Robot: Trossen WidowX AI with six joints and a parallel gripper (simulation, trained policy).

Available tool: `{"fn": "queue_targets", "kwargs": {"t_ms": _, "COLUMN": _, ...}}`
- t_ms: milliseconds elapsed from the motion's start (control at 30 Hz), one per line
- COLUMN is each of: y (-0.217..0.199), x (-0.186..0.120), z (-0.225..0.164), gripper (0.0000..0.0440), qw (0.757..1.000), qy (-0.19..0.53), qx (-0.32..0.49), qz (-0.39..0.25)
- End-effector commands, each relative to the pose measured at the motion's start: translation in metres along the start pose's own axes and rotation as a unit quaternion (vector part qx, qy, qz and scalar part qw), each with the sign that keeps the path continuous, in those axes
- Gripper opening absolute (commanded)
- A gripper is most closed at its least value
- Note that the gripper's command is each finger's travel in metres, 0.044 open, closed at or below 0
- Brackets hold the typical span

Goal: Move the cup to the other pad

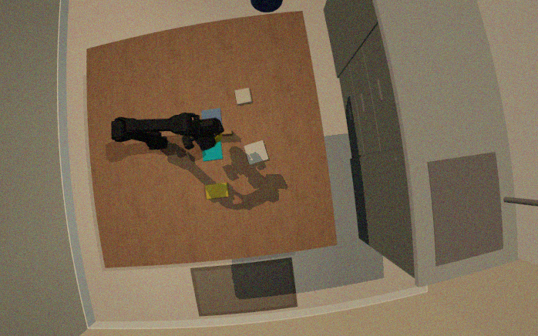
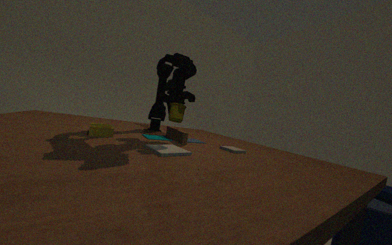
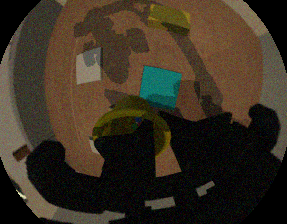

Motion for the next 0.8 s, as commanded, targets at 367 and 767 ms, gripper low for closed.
{"fn": "queue_targets", "kwargs": {"t_ms": 367, "y": -0.011, "x": 0.023, "z": 0.024, "gripper": 0.0, "qw": 0.999, "qy": -0.013, "qx": 0.031, "qz": 0.011}}
{"fn": "queue_targets", "kwargs": {"t_ms": 767, "y": -0.03, "x": 0.048, "z": 0.031, "gripper": 0.0023, "qw": 0.999, "qy": -0.016, "qx": 0.048, "qz": 0.003}}
Point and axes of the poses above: the point midway between the two fingers, 35 mm back from their tips, its own x axis out along the fingers, its own y axis across the jaws, z = x × y, the point moved 1 cm from there along -x, back along the fingers, and after that the axes turned 13 degrees about x, right-handed, at the moved point
